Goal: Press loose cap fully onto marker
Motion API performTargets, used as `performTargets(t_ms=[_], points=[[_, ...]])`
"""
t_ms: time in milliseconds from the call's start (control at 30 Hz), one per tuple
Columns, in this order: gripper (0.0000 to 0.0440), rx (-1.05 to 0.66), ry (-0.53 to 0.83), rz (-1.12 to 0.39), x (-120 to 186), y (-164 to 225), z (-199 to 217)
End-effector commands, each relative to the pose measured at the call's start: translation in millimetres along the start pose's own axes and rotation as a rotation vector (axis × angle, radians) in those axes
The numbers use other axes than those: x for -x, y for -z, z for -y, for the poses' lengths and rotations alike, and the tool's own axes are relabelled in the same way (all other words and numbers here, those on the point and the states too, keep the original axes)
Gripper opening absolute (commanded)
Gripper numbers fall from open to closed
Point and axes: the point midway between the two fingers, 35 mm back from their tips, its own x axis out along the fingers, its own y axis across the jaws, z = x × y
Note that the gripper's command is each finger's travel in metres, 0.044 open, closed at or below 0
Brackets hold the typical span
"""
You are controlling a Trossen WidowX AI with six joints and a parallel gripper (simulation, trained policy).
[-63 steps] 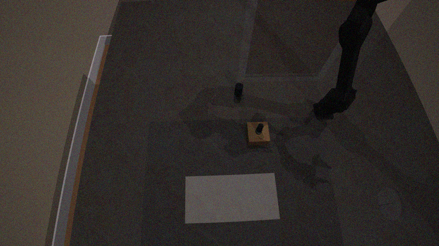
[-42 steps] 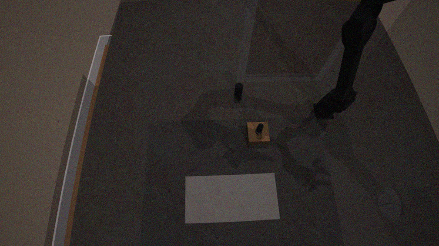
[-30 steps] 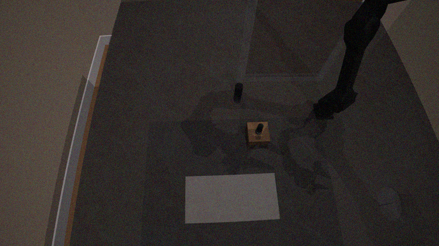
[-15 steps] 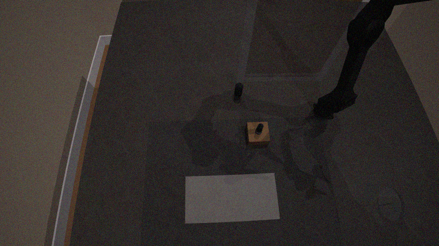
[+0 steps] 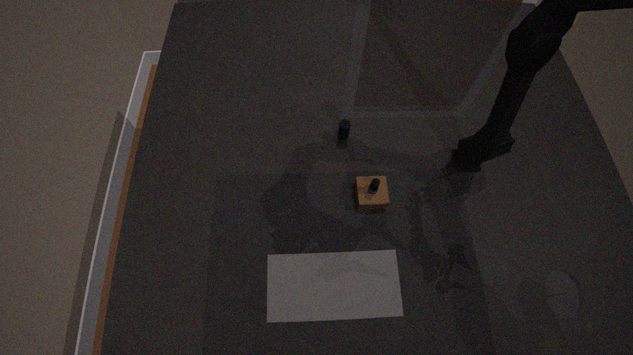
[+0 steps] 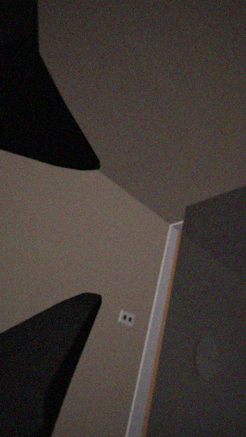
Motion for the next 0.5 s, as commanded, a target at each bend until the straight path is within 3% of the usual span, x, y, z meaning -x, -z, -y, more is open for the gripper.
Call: performTargets(t_ms=[0, 467], points=[[0.0328, -0.037, -0.002, 0.032, -5, -9, -6], [0.0330, -0.138, -0.029, 0.116, -11, -40, -24]])
